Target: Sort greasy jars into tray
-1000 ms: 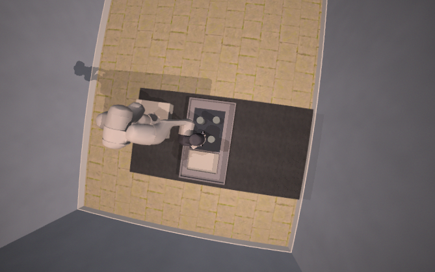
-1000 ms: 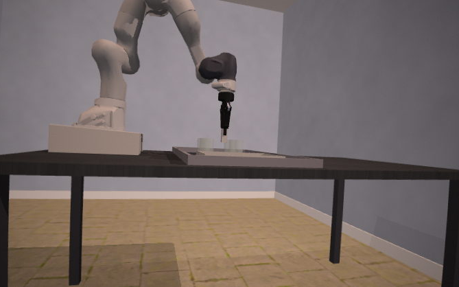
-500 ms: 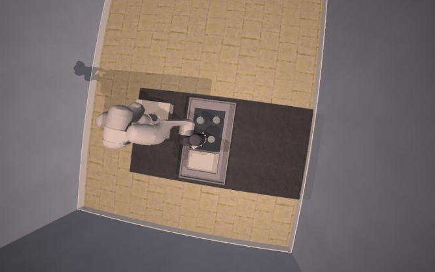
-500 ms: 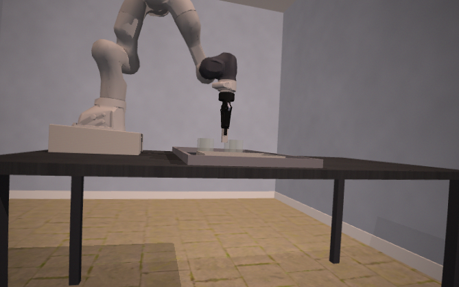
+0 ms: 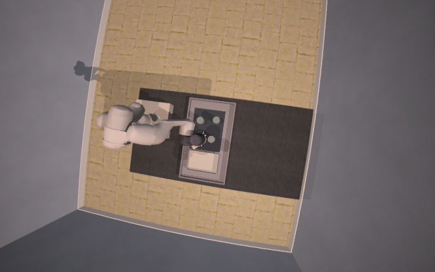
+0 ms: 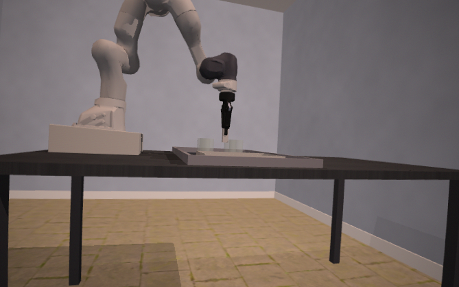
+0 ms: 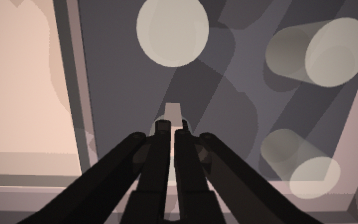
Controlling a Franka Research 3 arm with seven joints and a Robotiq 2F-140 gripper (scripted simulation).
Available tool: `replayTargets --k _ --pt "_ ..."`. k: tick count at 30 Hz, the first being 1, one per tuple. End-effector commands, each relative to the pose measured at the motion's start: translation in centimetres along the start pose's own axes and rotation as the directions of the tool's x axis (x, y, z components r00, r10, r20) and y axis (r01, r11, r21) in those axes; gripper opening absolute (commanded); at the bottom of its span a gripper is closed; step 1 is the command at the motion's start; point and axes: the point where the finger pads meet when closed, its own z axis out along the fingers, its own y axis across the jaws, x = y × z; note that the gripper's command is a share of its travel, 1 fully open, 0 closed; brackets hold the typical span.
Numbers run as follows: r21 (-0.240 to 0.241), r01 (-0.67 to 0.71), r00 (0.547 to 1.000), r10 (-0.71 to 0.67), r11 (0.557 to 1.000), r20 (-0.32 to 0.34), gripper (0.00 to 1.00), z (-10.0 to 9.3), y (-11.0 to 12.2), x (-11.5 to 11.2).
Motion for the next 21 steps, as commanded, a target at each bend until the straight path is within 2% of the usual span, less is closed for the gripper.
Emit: replayTargets --k 1,21 --pt "0.001 -0.005 1.000 0.005 1.000 -0.005 0.00 0.12 -0.04 0.06" --pt "0.001 -0.005 1.000 0.005 1.000 -0.005 0.00 0.12 -0.04 -0.18"
